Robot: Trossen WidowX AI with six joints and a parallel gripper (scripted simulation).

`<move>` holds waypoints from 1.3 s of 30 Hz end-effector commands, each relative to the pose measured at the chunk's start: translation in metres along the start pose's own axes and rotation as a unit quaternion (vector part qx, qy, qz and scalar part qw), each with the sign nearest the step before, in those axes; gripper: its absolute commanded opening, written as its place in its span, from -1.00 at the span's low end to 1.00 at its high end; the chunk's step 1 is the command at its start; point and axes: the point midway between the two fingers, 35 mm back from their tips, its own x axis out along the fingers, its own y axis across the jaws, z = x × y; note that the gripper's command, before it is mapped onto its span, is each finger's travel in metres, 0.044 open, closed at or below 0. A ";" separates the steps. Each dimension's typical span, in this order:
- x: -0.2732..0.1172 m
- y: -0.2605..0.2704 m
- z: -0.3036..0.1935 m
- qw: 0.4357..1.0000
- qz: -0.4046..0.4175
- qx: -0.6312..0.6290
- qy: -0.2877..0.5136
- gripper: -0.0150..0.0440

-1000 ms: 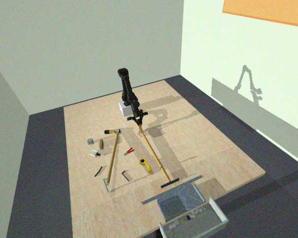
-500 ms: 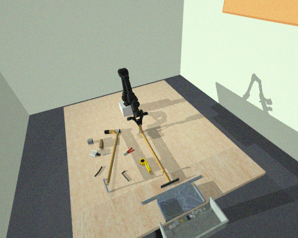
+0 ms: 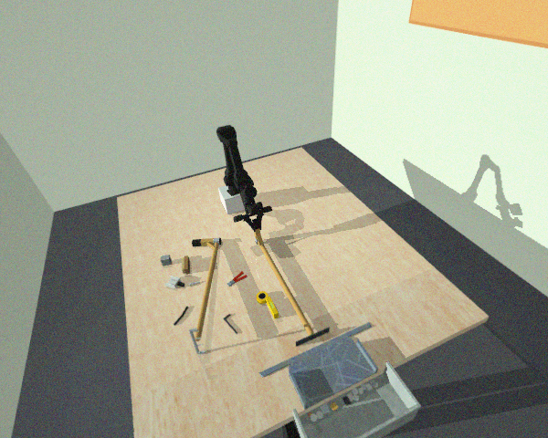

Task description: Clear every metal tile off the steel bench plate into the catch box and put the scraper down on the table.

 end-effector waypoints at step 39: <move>-0.002 0.000 -0.003 1.000 -0.002 0.002 0.004 -0.49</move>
